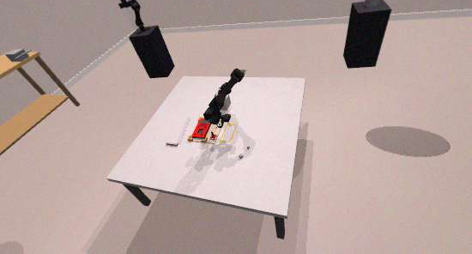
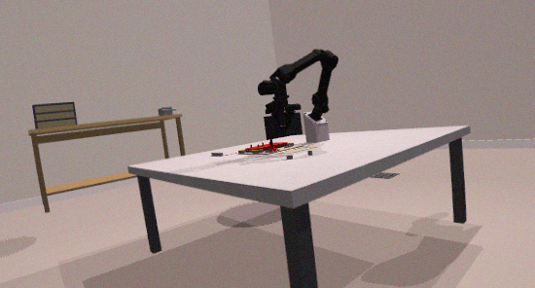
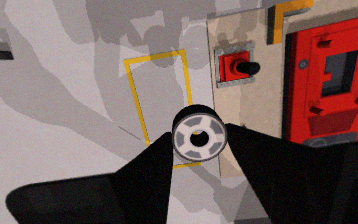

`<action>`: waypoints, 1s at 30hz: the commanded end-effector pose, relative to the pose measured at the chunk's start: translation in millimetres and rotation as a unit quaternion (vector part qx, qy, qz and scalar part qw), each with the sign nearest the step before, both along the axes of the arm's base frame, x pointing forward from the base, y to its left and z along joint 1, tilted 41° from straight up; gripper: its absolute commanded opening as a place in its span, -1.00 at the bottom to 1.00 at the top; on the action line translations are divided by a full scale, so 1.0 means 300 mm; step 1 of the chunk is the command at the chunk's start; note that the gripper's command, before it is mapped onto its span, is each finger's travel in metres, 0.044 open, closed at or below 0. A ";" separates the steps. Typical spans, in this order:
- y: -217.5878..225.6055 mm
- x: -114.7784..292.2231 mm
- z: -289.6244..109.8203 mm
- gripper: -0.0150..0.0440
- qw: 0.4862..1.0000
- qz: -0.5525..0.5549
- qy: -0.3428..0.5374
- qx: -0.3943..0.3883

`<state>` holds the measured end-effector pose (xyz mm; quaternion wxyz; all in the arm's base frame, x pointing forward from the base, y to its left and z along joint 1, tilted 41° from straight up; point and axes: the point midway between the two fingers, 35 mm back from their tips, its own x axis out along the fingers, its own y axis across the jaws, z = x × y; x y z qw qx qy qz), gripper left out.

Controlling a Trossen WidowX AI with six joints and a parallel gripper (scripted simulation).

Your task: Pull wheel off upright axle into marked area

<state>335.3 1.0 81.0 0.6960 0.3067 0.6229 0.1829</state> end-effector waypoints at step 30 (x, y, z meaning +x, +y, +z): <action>0.262 -0.030 -0.104 -0.49 1.000 0.002 -0.002 0.003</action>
